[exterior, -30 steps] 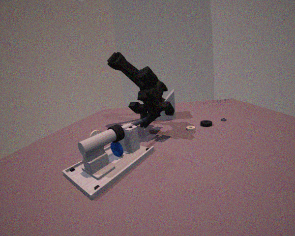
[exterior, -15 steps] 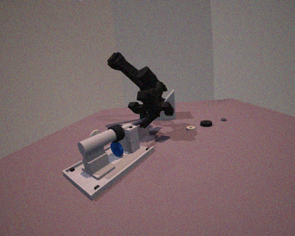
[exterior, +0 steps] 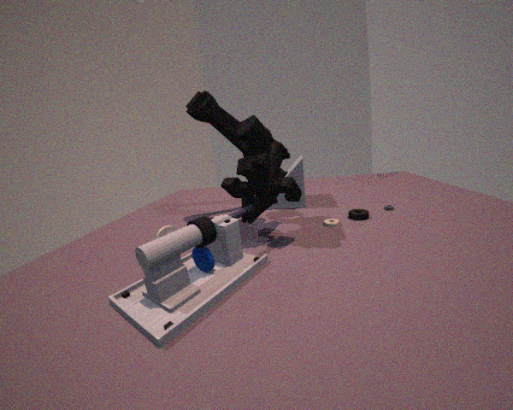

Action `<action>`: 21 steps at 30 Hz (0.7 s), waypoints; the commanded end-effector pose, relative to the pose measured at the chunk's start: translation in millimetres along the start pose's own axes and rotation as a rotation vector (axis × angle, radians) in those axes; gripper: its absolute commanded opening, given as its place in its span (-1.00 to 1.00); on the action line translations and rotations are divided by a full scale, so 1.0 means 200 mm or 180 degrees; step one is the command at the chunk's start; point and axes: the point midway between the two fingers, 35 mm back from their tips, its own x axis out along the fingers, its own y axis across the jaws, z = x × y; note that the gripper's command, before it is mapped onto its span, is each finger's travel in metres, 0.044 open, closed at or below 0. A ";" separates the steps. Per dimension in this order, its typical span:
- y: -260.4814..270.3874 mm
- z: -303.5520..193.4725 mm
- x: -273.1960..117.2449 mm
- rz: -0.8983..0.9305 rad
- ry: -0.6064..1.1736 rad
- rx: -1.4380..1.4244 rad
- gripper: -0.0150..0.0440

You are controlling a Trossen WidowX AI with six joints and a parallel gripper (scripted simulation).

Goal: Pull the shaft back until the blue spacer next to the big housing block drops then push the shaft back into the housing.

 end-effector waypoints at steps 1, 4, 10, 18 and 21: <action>0.00 0.01 0.01 0.0001 -0.0009 0.0003 -0.49; 0.00 0.02 0.01 0.0001 -0.0009 0.0003 -0.49; 0.00 0.02 0.02 0.0001 -0.0010 0.0003 -0.49; 0.00 0.03 0.02 0.0001 -0.0010 0.0003 -0.49; 0.00 0.03 0.03 0.0001 -0.0010 0.0003 -0.49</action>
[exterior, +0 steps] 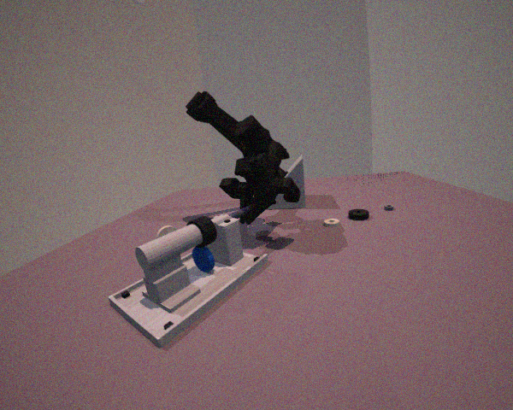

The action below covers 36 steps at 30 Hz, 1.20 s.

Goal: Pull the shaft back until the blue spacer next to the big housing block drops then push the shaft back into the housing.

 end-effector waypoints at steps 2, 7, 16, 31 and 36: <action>0.00 0.02 0.01 0.0001 -0.0010 0.0003 -0.49; 0.00 0.02 0.01 0.0001 -0.0010 0.0003 -0.49; 0.00 0.03 0.02 0.0000 -0.0010 0.0003 -0.49; 0.00 0.05 0.04 0.0000 -0.0011 0.0003 -0.49; 0.00 0.05 0.04 0.0000 -0.0011 0.0004 -0.49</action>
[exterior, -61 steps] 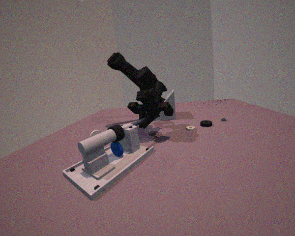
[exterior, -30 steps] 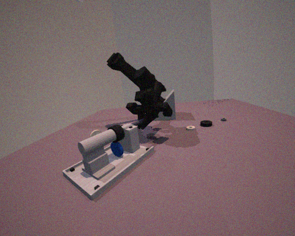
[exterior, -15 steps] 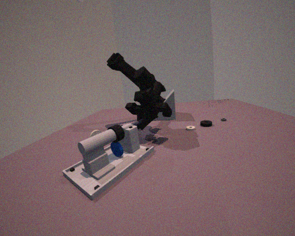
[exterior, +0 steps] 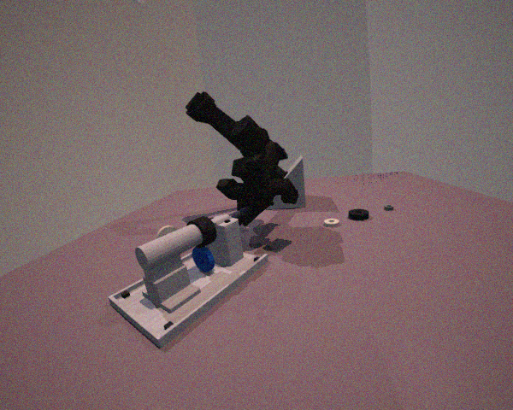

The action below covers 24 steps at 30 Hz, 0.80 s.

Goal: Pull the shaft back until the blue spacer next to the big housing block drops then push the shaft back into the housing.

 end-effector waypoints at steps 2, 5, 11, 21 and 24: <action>0.00 0.02 0.01 0.0000 -0.0011 0.0003 -0.49; 0.00 0.02 0.01 0.0000 -0.0011 0.0003 -0.49; 0.00 0.03 0.02 0.0000 -0.0011 0.0004 -0.49; 0.00 0.04 0.03 0.0000 -0.0011 0.0004 -0.49; 0.00 0.04 0.03 0.0000 -0.0011 0.0004 -0.49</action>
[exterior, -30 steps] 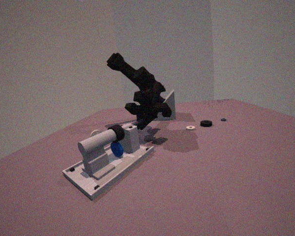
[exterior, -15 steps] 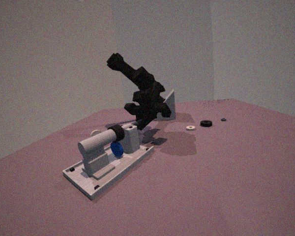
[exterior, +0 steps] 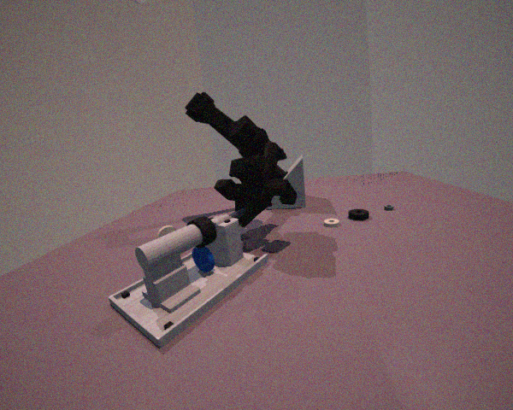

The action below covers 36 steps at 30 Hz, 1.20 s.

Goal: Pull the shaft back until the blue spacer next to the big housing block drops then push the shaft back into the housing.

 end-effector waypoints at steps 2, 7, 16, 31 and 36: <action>0.00 0.02 0.01 0.0001 -0.0011 0.0004 -0.49; 0.00 0.02 0.01 0.0001 -0.0011 0.0004 -0.49; 0.00 0.03 0.02 0.0001 -0.0012 0.0004 -0.49; 0.00 0.05 0.04 0.0000 -0.0012 0.0005 -0.49; 0.00 0.05 0.04 0.0000 -0.0013 0.0005 -0.49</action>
